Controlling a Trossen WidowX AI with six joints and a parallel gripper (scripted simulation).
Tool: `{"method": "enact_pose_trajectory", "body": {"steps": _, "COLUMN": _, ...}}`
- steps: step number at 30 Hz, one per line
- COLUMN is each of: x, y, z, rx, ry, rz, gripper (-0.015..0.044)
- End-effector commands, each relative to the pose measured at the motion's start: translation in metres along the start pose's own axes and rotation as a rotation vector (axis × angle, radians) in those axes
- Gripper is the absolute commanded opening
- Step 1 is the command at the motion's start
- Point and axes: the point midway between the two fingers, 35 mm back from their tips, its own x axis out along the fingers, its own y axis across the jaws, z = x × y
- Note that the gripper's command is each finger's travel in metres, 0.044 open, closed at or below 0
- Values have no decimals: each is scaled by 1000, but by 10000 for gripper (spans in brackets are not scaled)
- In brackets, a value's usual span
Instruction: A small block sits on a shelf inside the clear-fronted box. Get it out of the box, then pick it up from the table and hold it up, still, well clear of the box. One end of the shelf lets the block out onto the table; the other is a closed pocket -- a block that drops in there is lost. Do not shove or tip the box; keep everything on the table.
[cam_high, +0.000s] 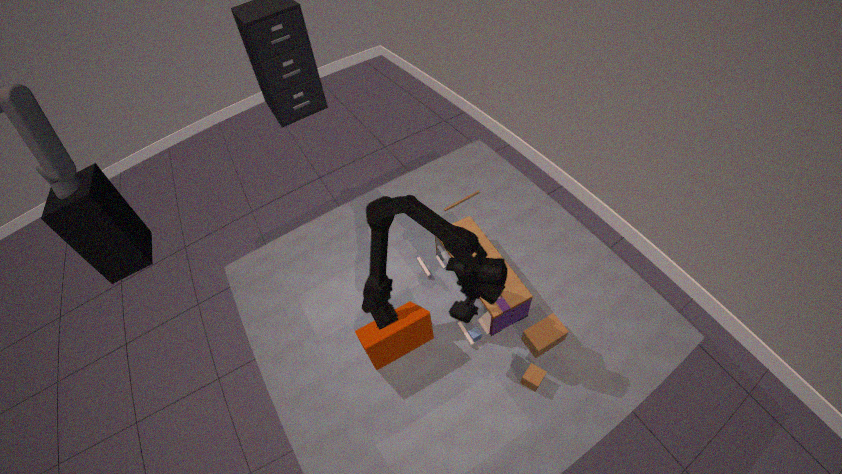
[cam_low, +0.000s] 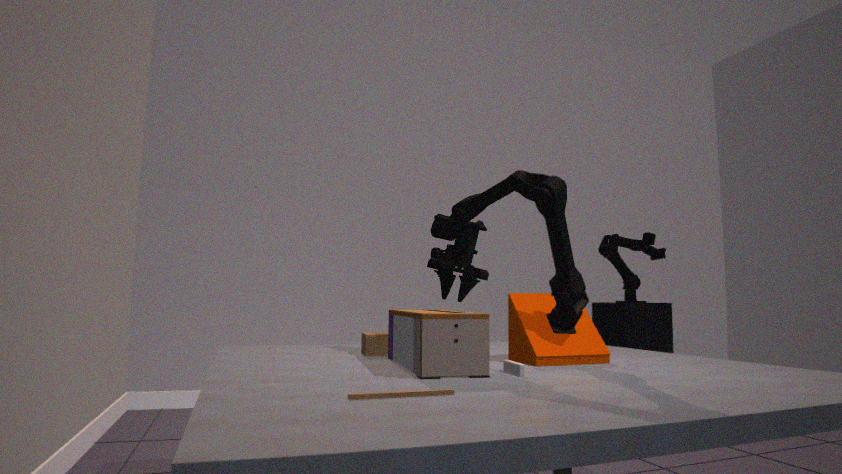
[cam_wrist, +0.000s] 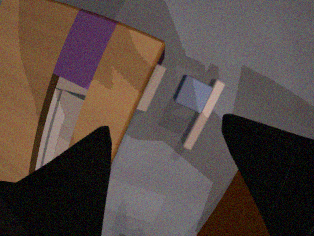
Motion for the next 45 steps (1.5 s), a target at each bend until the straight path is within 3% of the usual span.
{"method": "enact_pose_trajectory", "body": {"steps": 1, "x": -2, "y": -14, "z": 4, "rx": 934, "ry": 68, "rz": 109, "gripper": 285}}
{"method": "enact_pose_trajectory", "body": {"steps": 19, "x": -7, "y": -28, "z": 10, "rx": 2091, "ry": 264, "rz": 149, "gripper": 285}}
{"method": "enact_pose_trajectory", "body": {"steps": 35, "x": -4, "y": -28, "z": 10, "rx": 2097, "ry": 265, "rz": 149, "gripper": 285}}
{"method": "enact_pose_trajectory", "body": {"steps": 41, "x": 76, "y": -37, "z": -8, "rx": 2096, "ry": 267, "rz": 149, "gripper": 285}}
{"method": "enact_pose_trajectory", "body": {"steps": 45, "x": 84, "y": -39, "z": -12, "rx": 2096, "ry": 269, "rz": 149, "gripper": 285}}
